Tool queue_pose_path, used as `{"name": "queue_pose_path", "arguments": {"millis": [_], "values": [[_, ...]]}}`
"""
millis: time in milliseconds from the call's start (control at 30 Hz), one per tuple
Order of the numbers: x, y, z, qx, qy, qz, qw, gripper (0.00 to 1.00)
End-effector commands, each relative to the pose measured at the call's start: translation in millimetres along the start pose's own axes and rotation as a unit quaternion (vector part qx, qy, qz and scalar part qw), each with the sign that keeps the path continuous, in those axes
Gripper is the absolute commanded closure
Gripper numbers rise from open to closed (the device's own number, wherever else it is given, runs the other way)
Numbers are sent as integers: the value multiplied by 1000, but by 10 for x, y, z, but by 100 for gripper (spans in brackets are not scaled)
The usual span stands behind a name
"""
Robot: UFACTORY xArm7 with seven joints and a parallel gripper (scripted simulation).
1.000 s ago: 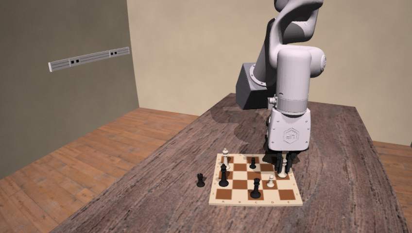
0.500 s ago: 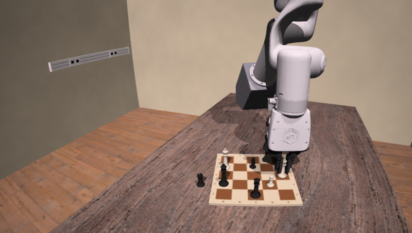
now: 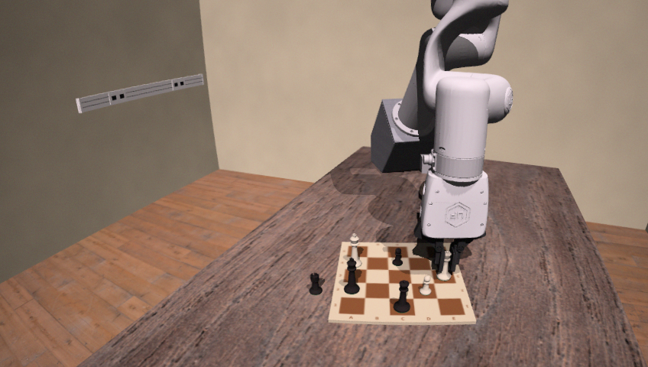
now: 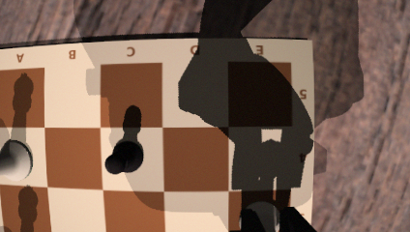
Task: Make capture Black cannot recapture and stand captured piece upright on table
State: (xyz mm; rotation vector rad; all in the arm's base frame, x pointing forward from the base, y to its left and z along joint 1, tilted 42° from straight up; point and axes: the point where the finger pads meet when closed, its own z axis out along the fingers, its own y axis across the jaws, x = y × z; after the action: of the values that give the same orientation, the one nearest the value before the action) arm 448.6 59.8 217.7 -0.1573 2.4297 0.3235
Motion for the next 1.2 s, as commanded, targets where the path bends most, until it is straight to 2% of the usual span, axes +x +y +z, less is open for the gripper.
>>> {"name": "queue_pose_path", "arguments": {"millis": [0, 267, 300, 433, 467, 533, 567, 633, 667, 733, 767, 1167], "values": [[-12, -1, -6, 0, -1, 0, 1000, 100], [-12, -1, -6, 0, -1, 0, 1000, 100], [-12, -1, -6, 0, -1, 0, 1000, 91], [-12, -1, -6, 0, -1, 0, 1000, 91], [-12, -1, -6, 0, -1, 0, 1000, 83], [-12, -1, -6, 0, -1, 0, 1000, 83], [-12, -1, -6, 0, -1, 0, 1000, 74], [-12, -1, -6, 0, -1, 0, 1000, 74], [-12, -1, -6, 0, -1, 0, 1000, 66], [-12, -1, -6, 0, -1, 0, 1000, 66], [-12, -1, -6, 0, -1, 0, 1000, 57], [-12, -1, -8, 0, -1, 0, 1000, 57]]}}
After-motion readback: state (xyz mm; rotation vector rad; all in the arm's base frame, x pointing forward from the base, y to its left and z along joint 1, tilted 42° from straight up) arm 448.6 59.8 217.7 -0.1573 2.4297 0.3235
